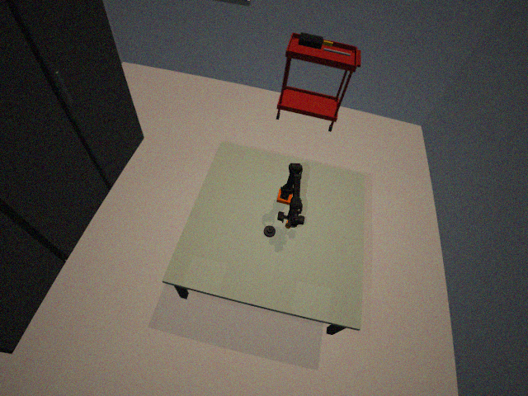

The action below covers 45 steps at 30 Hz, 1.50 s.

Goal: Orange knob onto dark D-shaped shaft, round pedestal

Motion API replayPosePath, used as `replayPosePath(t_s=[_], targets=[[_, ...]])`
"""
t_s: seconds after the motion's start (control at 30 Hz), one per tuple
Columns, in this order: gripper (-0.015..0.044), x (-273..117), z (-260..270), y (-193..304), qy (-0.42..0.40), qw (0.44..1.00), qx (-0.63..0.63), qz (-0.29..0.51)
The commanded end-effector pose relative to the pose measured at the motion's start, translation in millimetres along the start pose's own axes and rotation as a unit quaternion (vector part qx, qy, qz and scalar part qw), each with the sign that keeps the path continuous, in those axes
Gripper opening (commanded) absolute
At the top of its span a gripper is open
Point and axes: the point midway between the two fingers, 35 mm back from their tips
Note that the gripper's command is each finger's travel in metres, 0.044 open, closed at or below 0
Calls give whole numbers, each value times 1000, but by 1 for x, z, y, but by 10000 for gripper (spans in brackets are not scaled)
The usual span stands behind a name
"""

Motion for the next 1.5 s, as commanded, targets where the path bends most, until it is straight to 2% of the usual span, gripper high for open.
replayPosePath(t_s=[0.0, 0.6, 0.93, 1.17, 1.33, 1.47], targets=[[440, 8, -1, 1, 2, 1000, 3, 0], [440, 34, -1, 3, 2, 1000, 3, 1], [177, 34, -1, 3, 2, 1000, 3, 1], [131, 34, -1, 3, 2, 1000, 3, 1], [0, 22, 1, -1, 2, 1000, 3, 0], [0, 2, 4, -6, 2, 1000, 3, 0]])
Point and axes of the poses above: the point midway between the two fingers, 35 mm back from their tips, its own x axis out along the fingers, its own z axis across the jaws, y = z × x, and after that the axes turned 2 degrees about -x, right-handed
